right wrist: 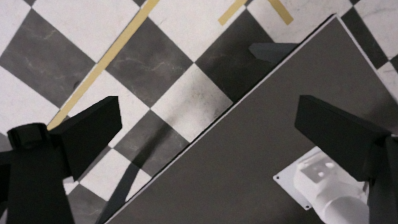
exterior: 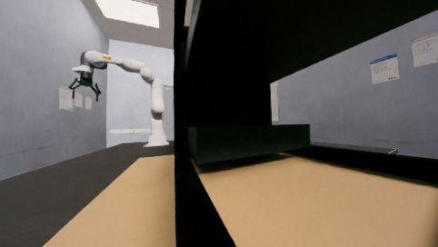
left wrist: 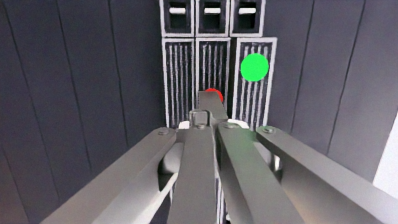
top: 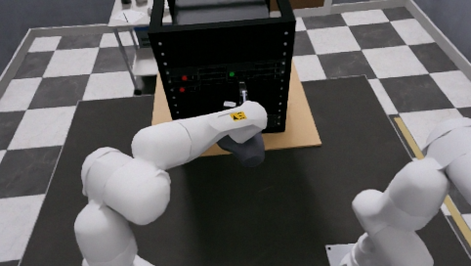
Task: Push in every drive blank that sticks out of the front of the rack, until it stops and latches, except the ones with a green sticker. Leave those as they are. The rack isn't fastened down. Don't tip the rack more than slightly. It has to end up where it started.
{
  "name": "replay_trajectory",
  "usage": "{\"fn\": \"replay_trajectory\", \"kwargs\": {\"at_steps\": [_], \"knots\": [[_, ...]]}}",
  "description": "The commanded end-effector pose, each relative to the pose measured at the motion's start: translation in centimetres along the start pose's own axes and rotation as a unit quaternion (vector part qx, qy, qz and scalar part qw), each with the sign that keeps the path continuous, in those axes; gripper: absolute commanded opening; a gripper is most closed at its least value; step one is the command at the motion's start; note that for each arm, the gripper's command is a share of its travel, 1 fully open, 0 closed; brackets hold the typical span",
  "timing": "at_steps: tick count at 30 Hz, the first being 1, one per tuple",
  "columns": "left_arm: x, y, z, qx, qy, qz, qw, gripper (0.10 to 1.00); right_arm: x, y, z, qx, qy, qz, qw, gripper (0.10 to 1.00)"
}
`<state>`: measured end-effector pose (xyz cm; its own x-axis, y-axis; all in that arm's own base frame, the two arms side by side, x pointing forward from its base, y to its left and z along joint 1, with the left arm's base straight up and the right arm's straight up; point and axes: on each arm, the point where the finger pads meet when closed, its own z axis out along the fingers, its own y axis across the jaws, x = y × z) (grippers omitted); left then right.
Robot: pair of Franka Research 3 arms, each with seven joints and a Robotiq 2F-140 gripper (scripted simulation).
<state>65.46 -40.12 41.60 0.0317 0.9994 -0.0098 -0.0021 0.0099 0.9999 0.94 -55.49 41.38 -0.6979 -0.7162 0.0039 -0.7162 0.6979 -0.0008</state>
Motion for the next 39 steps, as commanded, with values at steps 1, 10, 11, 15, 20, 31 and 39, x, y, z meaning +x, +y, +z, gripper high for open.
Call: {"fn": "replay_trajectory", "kwargs": {"at_steps": [1,10,11,15,20,31,39], "knots": [[-0.04,-0.16,0.11,0.001,-0.002,0.005,1.0000,0.099,-0.02,0.06,0.08,0.000,-0.002,-0.002,1.0000,1.000],[-0.04,-0.16,0.29,0.001,-0.002,0.005,1.0000,0.099,-0.02,0.06,0.08,0.000,-0.002,-0.002,1.0000,1.000],[-0.04,-0.16,0.34,0.001,-0.002,0.005,1.0000,0.099,-0.02,0.06,0.08,0.000,-0.002,-0.002,1.0000,1.000],[-0.04,-0.16,0.41,0.001,-0.002,0.005,1.0000,0.099,-0.02,0.06,0.08,0.000,-0.002,-0.002,1.0000,1.000],[-0.04,-0.16,0.41,0.001,-0.002,0.005,1.0000,0.099,-0.02,0.06,0.08,0.000,-0.002,-0.002,1.0000,1.000],[-0.04,-0.16,0.71,0.001,-0.002,0.005,1.0000,0.099,-0.02,0.06,0.08,0.000,-0.002,-0.002,1.0000,1.000],[-0.04,-0.16,0.73,0.001,-0.002,0.005,1.0000,0.099,-0.02,0.06,0.08,0.000,-0.002,-0.002,1.0000,1.000]]}}
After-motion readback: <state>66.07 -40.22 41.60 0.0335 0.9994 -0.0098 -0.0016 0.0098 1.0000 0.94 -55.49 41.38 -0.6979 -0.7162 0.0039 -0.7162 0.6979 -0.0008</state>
